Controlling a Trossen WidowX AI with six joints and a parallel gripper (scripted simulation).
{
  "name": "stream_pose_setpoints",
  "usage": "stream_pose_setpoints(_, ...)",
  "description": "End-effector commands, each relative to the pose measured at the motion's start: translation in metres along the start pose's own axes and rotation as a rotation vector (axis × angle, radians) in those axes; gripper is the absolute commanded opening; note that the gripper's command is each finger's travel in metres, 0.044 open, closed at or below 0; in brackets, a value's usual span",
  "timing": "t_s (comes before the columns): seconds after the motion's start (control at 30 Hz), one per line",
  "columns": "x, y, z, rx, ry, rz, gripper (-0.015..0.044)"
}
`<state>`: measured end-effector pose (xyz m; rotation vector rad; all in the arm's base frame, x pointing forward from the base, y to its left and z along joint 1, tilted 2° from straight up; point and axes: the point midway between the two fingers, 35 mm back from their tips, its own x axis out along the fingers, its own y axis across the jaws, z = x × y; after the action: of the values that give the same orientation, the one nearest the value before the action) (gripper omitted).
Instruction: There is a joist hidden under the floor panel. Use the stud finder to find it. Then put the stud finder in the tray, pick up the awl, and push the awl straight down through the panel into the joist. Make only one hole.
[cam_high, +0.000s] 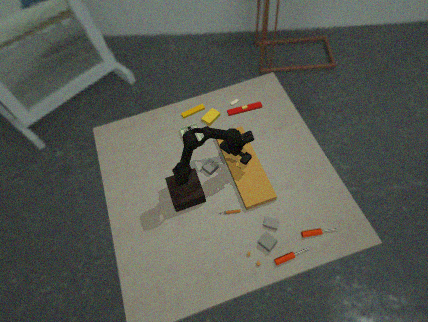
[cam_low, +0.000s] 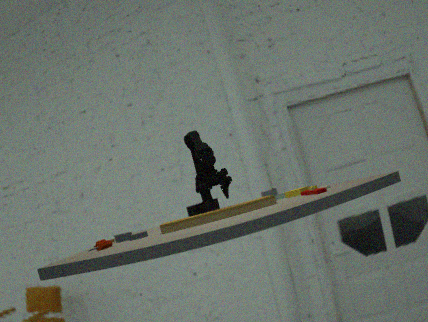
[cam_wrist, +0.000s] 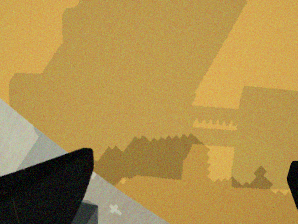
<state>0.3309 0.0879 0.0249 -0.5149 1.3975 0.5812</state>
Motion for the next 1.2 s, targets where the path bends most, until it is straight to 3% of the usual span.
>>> stream_pose_setpoints(0.0, -0.002, -0.053, -0.031, 0.152, 0.027, -0.033, 0.0440)
stream_pose_setpoints(0.23, -0.006, -0.137, -0.125, 0.480, 0.093, -0.072, 0.0440)
stream_pose_setpoints(0.47, -0.013, -0.180, -0.230, 0.776, 0.154, -0.087, 0.0440)
stream_pose_setpoints(1.17, -0.008, -0.191, -0.235, 0.783, 0.156, -0.087, 0.0440)
